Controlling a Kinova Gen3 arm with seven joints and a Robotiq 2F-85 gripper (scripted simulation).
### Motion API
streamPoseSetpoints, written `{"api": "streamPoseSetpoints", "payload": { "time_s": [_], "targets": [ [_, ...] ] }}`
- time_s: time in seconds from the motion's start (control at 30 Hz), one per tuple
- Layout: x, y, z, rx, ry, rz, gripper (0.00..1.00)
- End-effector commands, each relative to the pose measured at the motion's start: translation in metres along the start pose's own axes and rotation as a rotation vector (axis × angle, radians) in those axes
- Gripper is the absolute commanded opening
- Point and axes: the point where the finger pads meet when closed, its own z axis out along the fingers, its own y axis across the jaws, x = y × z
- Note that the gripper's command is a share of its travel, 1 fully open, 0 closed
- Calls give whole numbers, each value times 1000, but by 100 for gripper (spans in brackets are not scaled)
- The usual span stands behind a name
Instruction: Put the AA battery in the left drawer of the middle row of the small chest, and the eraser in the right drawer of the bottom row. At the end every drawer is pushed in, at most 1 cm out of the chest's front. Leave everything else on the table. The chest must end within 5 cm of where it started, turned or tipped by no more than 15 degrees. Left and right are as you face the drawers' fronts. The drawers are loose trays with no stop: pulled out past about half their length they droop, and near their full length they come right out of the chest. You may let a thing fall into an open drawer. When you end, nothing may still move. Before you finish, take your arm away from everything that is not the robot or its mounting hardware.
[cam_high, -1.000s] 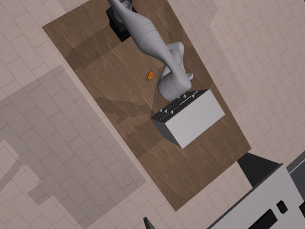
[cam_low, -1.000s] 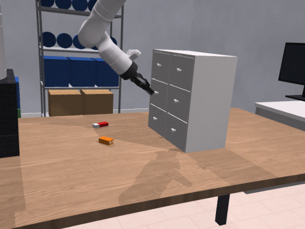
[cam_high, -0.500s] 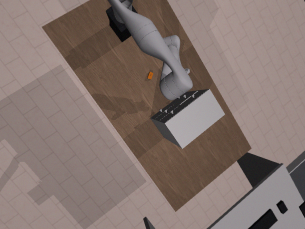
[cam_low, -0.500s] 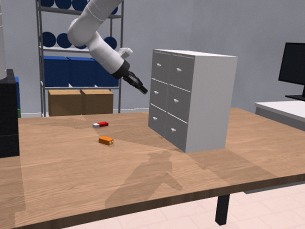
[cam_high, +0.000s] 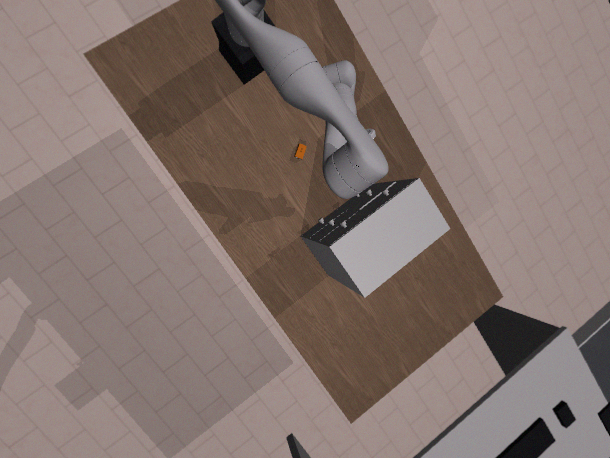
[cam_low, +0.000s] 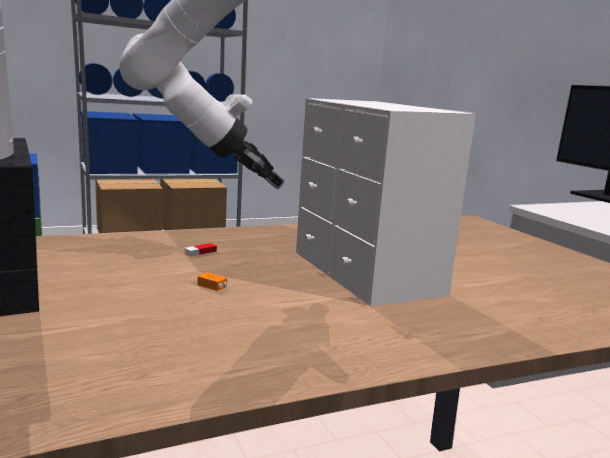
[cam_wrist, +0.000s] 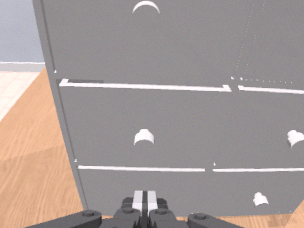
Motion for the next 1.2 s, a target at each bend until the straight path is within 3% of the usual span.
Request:
{"api": "streamPoseSetpoints", "payload": {
  "time_s": [0.0, 0.37, 1.17],
  "targets": [
    [-5, -3, -11, 8, -5, -7, 0],
    [-15, -3, -41, 8, -5, -7, 0],
    [-15, -3, -44, 8, -19, -7, 0]
  ]
}}
